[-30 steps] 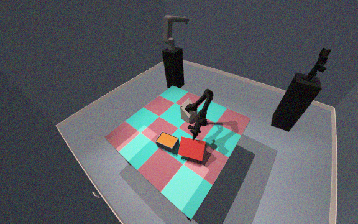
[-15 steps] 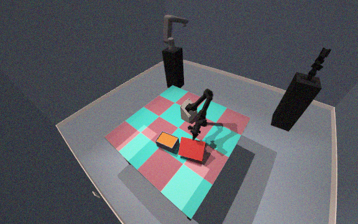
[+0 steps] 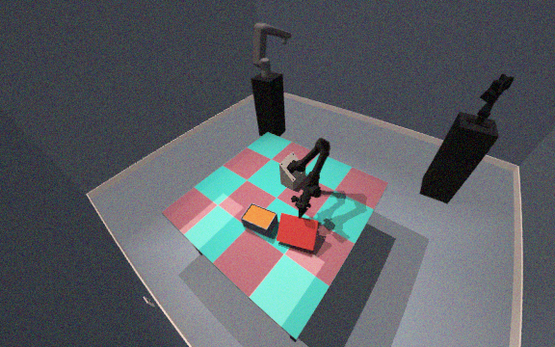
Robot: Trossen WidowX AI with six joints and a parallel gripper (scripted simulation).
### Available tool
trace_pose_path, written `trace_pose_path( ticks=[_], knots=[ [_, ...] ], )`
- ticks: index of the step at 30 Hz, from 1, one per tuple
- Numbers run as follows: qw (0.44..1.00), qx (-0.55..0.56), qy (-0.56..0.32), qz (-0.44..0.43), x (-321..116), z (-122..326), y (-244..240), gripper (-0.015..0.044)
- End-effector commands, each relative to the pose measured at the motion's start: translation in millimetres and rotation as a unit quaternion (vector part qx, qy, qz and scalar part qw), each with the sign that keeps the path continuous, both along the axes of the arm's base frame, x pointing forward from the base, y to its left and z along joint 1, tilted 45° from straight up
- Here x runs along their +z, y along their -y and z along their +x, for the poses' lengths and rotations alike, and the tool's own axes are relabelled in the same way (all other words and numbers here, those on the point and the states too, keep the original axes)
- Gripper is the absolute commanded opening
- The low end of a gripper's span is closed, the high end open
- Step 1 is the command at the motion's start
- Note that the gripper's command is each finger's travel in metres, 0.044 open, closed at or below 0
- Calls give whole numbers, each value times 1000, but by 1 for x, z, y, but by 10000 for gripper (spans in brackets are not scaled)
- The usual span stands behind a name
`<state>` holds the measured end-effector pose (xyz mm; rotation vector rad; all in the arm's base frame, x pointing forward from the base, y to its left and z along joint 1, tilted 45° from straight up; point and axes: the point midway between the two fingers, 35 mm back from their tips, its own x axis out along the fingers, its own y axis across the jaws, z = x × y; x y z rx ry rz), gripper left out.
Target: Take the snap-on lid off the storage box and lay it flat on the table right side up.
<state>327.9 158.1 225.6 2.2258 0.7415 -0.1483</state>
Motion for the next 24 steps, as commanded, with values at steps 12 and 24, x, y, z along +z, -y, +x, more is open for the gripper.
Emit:
trace_pose_path(
  ticks=[12, 24],
  knots=[
    [1000, -6, -3, 0, -11, 3, -7, 0],
    [1000, -6, -3, 0, -18, 4, -14, 0]
  ],
)
